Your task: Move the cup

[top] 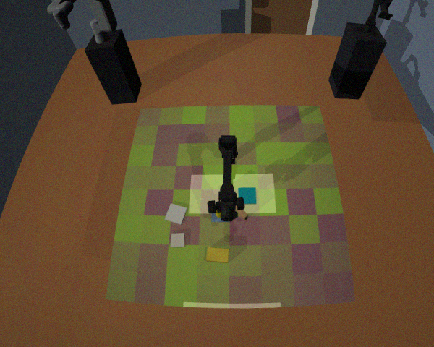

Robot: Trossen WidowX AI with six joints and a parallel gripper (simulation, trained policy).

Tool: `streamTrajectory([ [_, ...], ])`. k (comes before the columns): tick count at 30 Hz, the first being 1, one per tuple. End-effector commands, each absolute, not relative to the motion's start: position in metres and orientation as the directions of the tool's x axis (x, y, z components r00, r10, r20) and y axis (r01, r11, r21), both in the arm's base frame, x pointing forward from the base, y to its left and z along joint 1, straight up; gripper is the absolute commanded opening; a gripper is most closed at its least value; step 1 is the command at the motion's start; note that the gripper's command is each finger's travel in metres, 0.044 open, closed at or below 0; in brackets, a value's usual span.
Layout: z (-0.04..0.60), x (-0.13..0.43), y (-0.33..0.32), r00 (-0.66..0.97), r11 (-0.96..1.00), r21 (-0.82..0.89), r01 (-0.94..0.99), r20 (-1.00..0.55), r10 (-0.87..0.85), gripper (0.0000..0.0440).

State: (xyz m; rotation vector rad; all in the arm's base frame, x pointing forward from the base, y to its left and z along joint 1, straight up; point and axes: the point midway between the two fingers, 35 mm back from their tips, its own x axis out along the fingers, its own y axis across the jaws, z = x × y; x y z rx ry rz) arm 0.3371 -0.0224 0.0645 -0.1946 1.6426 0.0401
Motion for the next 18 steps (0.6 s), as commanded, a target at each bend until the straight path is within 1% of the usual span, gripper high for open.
streamTrajectory([
  [1, 0.06, 0.335, -0.024, -0.078, 0.978, -0.083, -0.191, -0.992, -0.099, 0.0045],
  [3, 0.061, 0.334, -0.024, -0.083, 0.973, -0.08, -0.214, -0.991, -0.1, 0.0007],
  [9, 0.072, 0.333, -0.022, -0.084, 0.962, -0.067, -0.265, -0.992, -0.092, 0.0022],
  [18, 0.098, 0.329, -0.01, -0.071, 0.952, -0.048, -0.303, -0.995, -0.073, 0.002],
])
